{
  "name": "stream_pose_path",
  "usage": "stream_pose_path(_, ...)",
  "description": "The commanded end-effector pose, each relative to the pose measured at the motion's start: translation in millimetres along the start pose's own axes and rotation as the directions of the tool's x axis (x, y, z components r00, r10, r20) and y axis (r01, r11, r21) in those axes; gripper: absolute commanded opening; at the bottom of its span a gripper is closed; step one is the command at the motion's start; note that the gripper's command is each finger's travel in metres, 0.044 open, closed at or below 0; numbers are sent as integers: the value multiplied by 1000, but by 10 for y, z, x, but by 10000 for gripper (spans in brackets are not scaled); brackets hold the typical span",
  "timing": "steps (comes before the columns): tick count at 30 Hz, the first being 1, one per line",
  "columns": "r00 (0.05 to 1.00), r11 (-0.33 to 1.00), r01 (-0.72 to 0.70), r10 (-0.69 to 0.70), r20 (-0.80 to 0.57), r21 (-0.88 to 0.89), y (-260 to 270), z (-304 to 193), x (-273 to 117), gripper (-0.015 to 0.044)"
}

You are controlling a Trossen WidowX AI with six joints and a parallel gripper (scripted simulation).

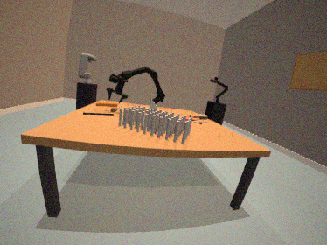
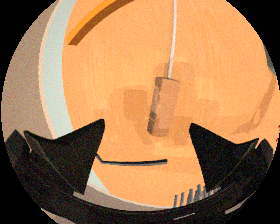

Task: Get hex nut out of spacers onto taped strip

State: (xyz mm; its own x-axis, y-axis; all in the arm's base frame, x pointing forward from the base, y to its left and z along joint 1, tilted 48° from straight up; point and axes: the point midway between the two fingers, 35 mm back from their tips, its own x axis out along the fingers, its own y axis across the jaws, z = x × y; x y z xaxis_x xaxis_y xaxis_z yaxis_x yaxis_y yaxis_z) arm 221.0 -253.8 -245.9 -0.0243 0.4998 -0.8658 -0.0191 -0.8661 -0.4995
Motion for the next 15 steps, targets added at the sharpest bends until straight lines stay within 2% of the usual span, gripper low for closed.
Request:
stream_pose_path(1, 1000, 998, 31, -31, 0, 62, -1, -1, 35, 440)
stream_pose_path(15, 1000, 998, 31, -31, 0, 62, -68, -9, 18, 440)
